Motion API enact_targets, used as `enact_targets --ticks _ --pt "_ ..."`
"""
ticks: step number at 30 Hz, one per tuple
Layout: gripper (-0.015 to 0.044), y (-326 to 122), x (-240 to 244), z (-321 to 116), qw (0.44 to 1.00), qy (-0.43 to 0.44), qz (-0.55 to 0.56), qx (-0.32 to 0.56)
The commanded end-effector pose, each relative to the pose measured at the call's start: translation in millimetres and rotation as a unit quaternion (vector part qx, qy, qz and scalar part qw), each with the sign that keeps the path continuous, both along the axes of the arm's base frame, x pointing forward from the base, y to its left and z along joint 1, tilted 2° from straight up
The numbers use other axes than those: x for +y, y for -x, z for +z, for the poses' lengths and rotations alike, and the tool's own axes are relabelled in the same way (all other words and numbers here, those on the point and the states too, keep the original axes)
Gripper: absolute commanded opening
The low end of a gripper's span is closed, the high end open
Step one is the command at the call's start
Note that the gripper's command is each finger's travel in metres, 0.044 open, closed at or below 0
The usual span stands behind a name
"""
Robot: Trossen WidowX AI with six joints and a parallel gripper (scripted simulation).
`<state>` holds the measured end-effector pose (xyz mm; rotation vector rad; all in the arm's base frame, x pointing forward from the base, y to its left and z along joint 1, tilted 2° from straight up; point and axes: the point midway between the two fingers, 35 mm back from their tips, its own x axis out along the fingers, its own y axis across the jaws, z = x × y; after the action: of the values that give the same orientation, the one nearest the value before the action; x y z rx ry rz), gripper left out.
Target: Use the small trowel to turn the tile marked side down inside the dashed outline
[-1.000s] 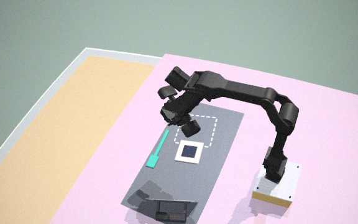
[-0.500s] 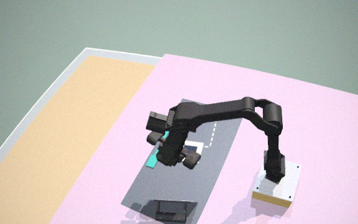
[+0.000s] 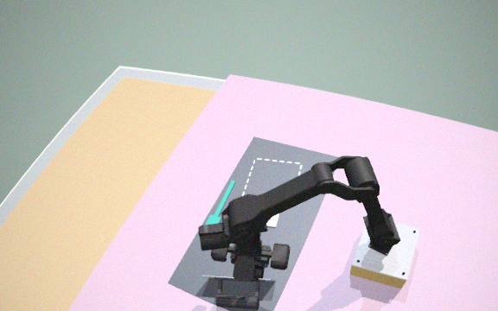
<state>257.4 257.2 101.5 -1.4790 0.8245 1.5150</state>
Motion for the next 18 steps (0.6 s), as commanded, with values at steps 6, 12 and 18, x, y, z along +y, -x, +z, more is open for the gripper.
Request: enact_targets --ticks 6,12,18 --pt "0.01 17.8 5.9 -16.2 0.998 0.036 0.041 0.014" --pt "0.01 17.6 8.1 -12.5 0.999 0.026 0.036 0.012" --pt "0.01 17.9 8.7 -17.1 0.999 0.029 0.037 0.013"
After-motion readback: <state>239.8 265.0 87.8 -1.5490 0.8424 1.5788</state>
